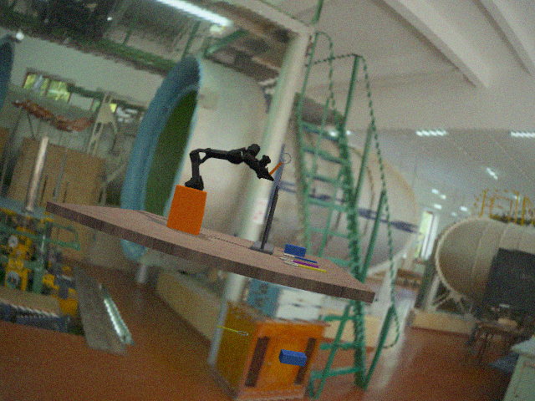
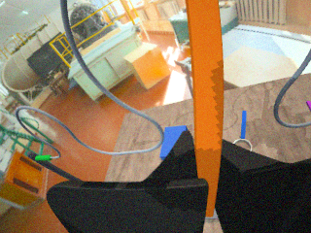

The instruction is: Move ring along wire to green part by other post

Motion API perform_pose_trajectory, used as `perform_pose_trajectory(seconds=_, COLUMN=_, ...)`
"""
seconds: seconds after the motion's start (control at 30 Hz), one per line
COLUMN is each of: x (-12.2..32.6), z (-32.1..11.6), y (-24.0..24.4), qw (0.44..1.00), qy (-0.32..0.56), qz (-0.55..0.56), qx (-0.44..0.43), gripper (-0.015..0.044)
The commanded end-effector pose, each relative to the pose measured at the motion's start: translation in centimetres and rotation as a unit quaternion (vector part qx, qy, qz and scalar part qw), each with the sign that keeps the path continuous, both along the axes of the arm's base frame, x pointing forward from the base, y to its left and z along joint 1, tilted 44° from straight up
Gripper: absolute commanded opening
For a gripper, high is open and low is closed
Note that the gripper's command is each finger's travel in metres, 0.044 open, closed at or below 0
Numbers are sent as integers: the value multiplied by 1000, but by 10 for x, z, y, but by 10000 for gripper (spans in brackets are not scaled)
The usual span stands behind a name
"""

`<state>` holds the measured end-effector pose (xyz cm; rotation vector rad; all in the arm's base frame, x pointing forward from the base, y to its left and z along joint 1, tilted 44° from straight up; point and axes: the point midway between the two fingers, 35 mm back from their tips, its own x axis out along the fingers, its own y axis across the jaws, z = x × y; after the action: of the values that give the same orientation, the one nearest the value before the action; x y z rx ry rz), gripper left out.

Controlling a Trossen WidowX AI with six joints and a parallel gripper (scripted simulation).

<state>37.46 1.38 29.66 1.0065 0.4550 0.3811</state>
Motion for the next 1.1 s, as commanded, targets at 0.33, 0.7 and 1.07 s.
perform_pose_trajectory(seconds=0.33, x=-1, z=3, y=3, qw=996, qy=7, qz=-3, qx=86, gripper=-150)
perform_pose_trajectory(seconds=0.7, x=-1, z=8, y=5, qw=988, qy=10, qz=-7, qx=154, gripper=-150)
perform_pose_trajectory(seconds=1.07, x=0, z=12, y=6, qw=977, qy=13, qz=-10, qx=214, gripper=-150)
